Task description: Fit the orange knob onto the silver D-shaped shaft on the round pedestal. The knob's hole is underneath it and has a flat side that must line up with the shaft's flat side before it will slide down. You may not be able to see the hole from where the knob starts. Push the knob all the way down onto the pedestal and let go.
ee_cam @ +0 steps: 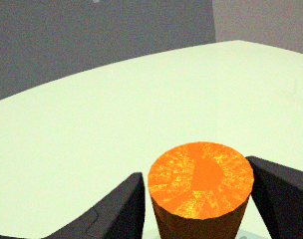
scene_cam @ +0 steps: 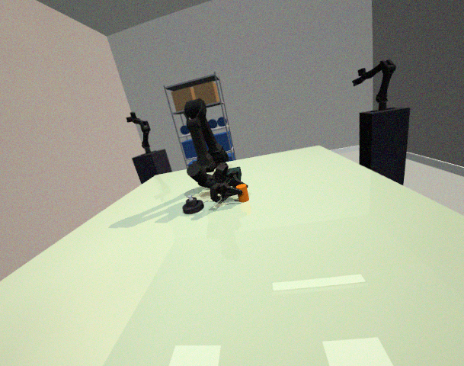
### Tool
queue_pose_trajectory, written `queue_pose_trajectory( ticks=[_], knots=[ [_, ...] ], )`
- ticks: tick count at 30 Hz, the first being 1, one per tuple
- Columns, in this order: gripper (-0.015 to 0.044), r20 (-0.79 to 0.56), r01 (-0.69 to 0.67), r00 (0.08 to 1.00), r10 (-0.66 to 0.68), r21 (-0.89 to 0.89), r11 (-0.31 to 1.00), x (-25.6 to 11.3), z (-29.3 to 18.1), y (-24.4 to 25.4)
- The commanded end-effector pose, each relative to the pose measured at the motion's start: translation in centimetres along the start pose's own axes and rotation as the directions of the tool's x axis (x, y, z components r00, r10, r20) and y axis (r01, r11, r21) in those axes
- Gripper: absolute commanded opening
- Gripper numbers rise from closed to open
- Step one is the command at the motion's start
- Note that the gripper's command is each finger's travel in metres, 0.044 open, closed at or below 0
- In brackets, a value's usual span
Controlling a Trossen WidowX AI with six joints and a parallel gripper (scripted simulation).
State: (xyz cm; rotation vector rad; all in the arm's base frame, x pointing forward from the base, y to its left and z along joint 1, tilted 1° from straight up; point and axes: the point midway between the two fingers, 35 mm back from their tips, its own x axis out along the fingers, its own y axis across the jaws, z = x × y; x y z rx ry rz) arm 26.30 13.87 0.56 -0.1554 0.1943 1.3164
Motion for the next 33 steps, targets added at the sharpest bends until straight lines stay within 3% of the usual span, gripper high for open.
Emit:
queue_pose_trajectory(
  ticks=[1,22,29,33],
  knots=[
    [0.0260,0.002,-0.001,1.000,0.001,0.002,1.000,0.01,0.00,-0.01],
    [0.0260,0.002,-0.001,1.000,0.001,0.002,1.000,0.01,0.00,-0.01],
    [0.0440,0.002,-0.001,1.000,0.001,0.002,1.000,0.01,0.00,-0.01],
    [0.0440,0.002,-0.001,1.000,0.001,0.002,1.000,0.01,0.00,-0.01]
  ],
)
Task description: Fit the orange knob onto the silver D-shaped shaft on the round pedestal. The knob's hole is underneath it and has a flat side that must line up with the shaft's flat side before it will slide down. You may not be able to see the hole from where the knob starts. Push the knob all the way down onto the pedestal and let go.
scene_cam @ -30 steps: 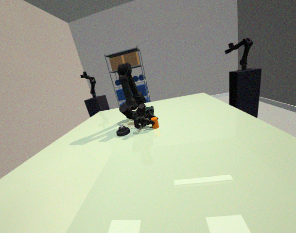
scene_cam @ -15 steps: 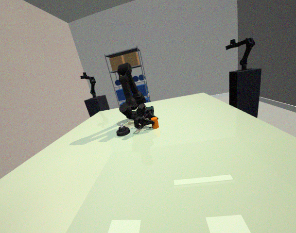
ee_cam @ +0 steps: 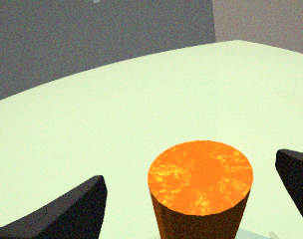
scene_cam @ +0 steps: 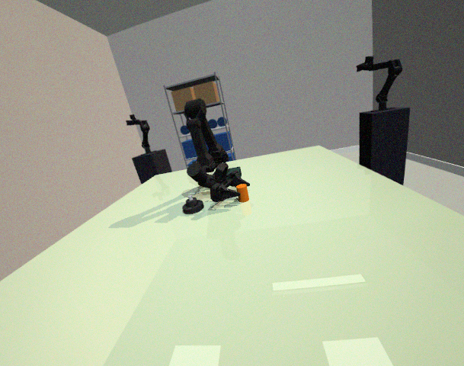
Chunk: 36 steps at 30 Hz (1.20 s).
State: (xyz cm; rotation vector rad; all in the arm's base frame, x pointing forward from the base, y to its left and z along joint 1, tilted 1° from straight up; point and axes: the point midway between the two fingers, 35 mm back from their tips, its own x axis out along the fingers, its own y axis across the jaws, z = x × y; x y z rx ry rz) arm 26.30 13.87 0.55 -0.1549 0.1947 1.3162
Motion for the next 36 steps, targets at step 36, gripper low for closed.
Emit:
queue_pose_trajectory(
  ticks=[36],
  knots=[
    [0.0440,-0.960,0.009,0.280,0.009,0.012,1.000,0.0,10.7,-0.4]
  ],
)
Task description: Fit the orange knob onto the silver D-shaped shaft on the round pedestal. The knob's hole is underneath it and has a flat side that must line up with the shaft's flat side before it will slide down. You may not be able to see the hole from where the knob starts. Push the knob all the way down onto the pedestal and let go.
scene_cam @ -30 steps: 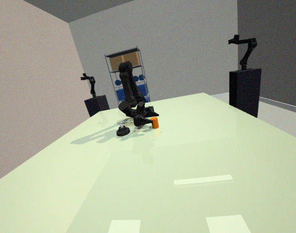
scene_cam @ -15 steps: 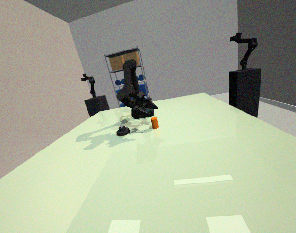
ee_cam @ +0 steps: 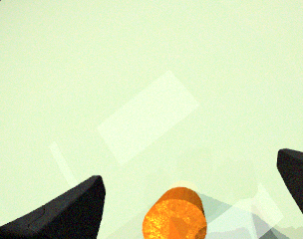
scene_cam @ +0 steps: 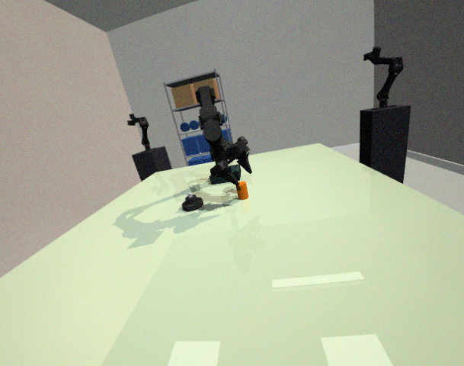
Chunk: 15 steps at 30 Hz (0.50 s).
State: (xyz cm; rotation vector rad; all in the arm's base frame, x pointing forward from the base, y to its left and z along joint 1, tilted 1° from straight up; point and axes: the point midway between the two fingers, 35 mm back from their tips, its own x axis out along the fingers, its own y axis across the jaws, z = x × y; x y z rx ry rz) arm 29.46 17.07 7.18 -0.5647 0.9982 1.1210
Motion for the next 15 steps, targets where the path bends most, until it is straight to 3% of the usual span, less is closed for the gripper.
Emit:
queue_pose_trajectory(
  ticks=[1,15],
  knots=[
    [0.0440,-0.455,0.022,0.885,-0.094,-0.161,0.987,-4.41,0.25,2.28],
    [0.0440,-0.465,0.021,0.880,-0.097,-0.166,0.986,-4.57,0.24,2.35]
  ],
)
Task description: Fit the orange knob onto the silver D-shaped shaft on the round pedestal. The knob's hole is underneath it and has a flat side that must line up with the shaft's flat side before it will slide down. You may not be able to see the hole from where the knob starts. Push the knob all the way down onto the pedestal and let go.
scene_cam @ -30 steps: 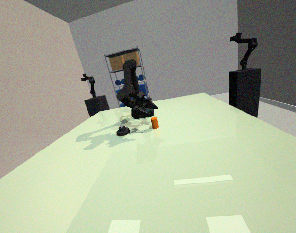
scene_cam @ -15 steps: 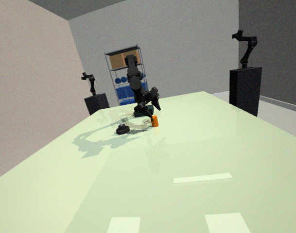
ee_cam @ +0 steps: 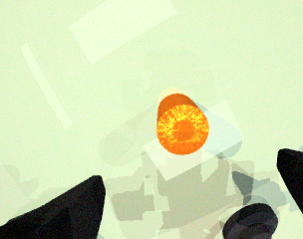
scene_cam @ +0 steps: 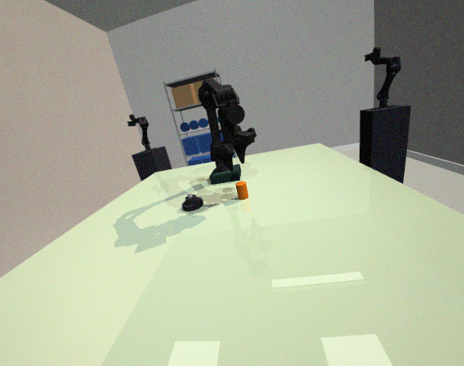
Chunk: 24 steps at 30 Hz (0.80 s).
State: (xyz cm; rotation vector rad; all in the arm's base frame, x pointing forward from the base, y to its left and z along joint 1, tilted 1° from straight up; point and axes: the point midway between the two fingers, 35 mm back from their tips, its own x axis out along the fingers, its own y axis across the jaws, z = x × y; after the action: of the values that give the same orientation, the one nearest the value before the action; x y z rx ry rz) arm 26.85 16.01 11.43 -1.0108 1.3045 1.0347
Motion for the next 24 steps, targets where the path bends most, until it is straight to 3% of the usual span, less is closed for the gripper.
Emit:
queue_pose_trajectory(
  ticks=[1,3,6,10,17,20,24],
  knots=[
    [0.0440,-0.010,0.005,1.000,-0.005,-0.007,1.000,-0.09,-0.01,-0.09],
    [0.0440,-0.010,0.006,1.000,-0.005,0.057,0.998,-0.09,-0.01,-0.09],
    [0.0440,-0.010,0.008,1.000,-0.005,0.328,0.945,-0.08,-0.01,-0.09],
    [0.0440,-0.010,0.011,1.000,-0.005,0.664,0.748,-0.07,-0.01,-0.10],
    [0.0440,-0.010,0.011,1.000,-0.005,0.988,0.157,-0.04,-0.01,-0.10],
    [0.0440,-0.010,0.010,1.000,-0.005,0.991,-0.136,-0.02,-0.01,-0.10],
    [0.0440,-0.010,0.006,1.000,-0.005,0.863,-0.505,0.00,0.00,-0.02]
  ],
)
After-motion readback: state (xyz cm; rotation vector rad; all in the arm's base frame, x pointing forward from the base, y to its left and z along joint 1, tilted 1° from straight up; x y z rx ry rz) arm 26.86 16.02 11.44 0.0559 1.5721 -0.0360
